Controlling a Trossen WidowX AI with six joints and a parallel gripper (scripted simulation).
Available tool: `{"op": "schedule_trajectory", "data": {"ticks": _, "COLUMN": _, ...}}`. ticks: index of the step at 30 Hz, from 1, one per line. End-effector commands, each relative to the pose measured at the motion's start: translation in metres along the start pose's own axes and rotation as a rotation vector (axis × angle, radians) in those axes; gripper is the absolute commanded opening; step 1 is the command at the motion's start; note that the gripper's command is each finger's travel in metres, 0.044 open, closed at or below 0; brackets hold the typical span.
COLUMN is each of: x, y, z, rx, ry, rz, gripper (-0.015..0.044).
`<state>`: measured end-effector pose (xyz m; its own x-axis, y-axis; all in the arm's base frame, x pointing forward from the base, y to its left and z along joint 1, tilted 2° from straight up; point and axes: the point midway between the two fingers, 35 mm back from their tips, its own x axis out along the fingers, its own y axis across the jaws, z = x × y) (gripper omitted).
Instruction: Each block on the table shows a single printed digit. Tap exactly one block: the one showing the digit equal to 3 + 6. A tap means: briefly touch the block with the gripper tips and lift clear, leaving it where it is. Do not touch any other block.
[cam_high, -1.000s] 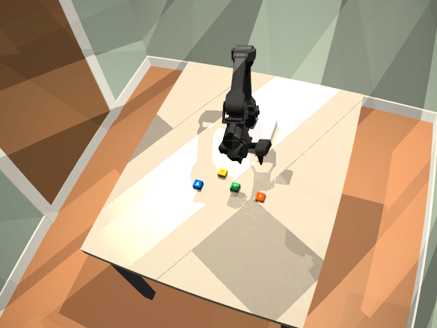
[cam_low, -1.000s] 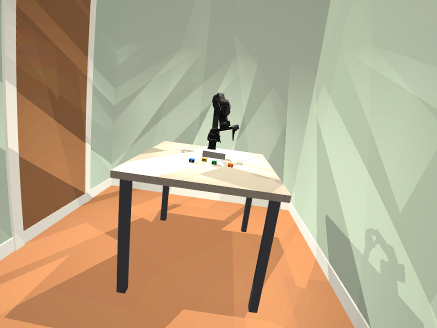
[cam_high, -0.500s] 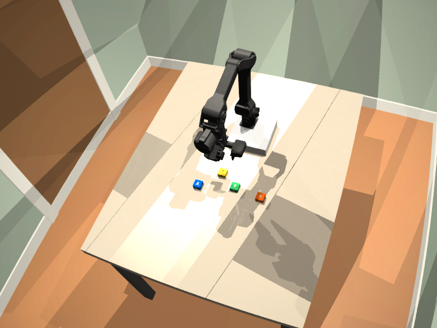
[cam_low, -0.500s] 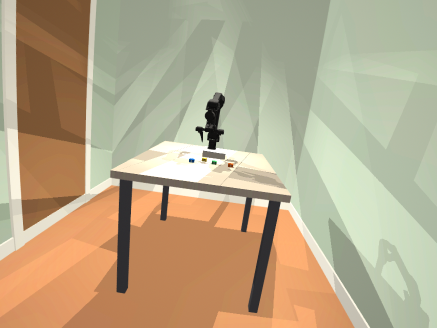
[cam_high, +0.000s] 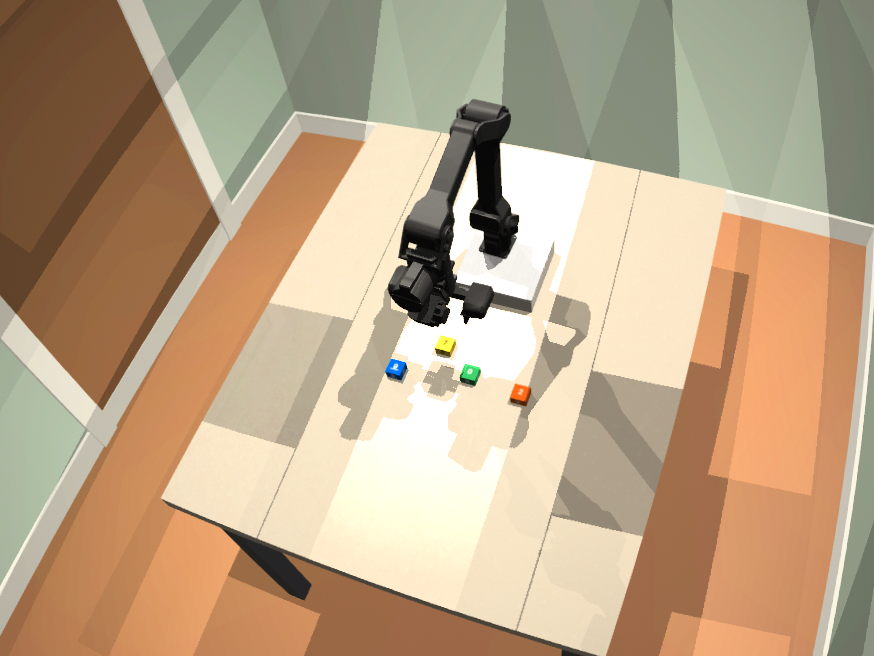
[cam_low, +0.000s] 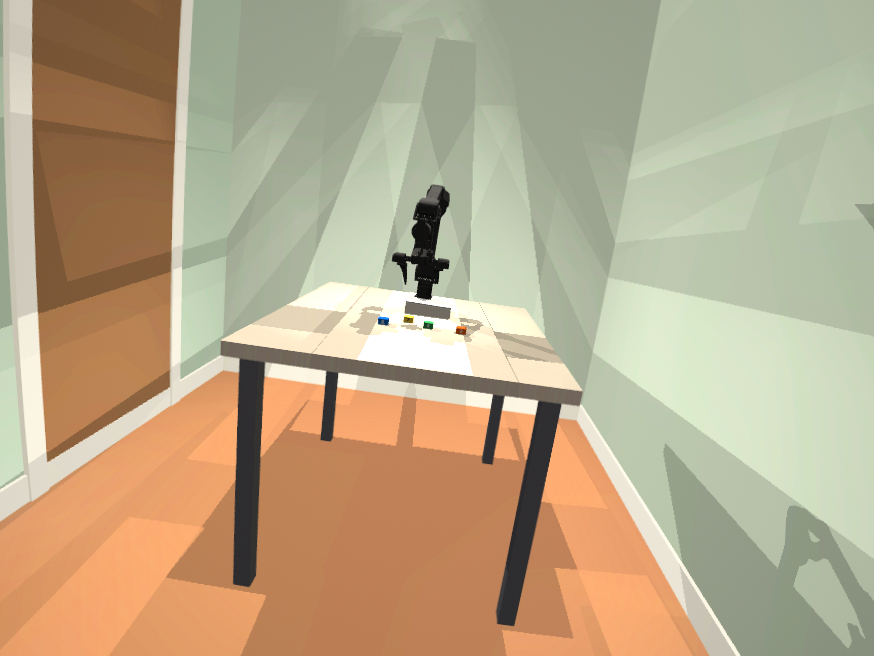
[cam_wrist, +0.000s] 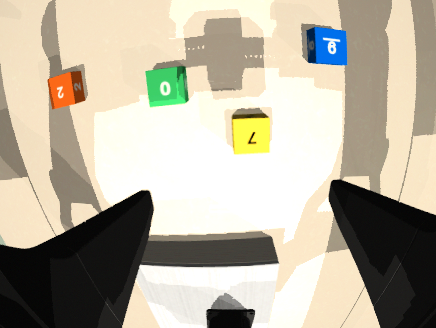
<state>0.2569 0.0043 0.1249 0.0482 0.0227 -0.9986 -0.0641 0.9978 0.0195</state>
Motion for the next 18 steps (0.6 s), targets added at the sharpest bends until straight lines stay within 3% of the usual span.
{"op": "schedule_trajectory", "data": {"ticks": 1, "x": -0.002, "y": 0.028, "z": 0.033, "rx": -0.011, "ry": -0.013, "rz": 0.002, "gripper": 0.0400}}
{"op": "schedule_trajectory", "data": {"ticks": 18, "x": -0.002, "y": 0.044, "z": 0.047, "rx": -0.007, "ry": -0.014, "rz": 0.006, "gripper": 0.0400}}
